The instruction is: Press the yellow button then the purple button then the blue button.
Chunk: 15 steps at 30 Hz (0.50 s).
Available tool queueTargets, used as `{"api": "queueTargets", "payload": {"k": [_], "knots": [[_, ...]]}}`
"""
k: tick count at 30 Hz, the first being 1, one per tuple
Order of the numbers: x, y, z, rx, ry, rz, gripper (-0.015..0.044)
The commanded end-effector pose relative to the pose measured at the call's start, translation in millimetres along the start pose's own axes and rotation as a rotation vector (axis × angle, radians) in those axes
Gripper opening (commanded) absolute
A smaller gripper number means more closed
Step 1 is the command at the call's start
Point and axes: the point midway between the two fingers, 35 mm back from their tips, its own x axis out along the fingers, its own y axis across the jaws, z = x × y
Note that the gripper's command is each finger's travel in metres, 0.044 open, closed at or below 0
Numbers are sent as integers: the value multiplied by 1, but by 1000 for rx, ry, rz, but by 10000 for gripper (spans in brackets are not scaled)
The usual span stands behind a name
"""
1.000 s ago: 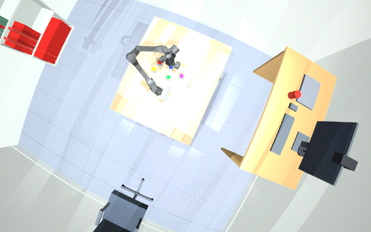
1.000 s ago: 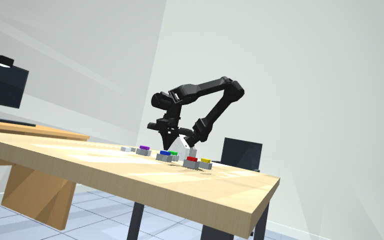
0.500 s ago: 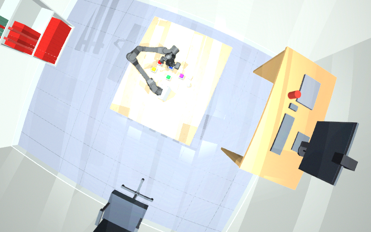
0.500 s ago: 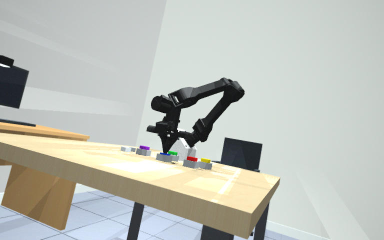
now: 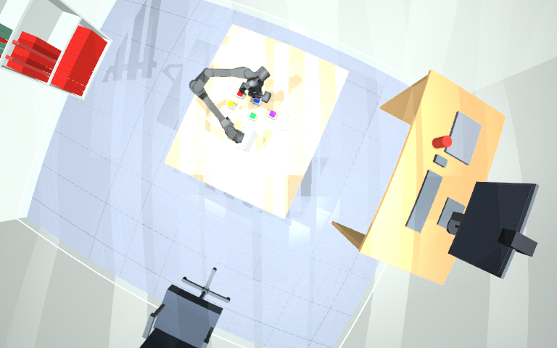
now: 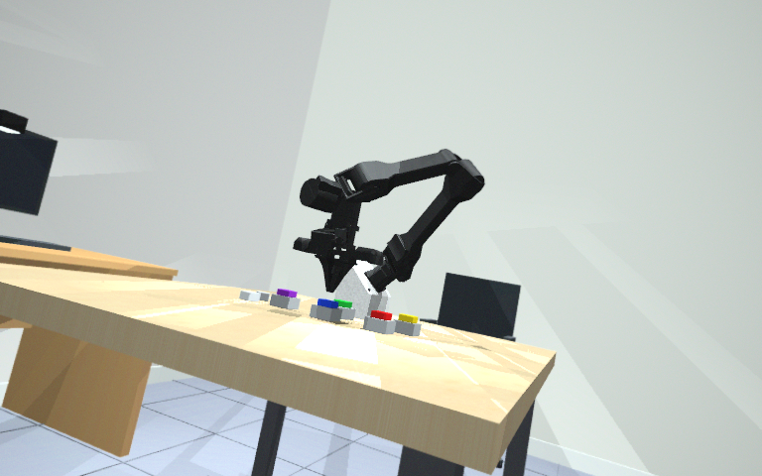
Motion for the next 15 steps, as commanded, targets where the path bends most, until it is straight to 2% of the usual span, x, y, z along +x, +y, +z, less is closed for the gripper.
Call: {"api": "queueTargets", "payload": {"k": [1, 4, 12, 15], "knots": [[-9, 1, 0, -7, 0, -3, 20], [-18, 27, 2, -6, 0, -7, 99], [-65, 159, -31, -6, 1, -2, 309], [-71, 175, -40, -6, 1, 1, 387]]}}
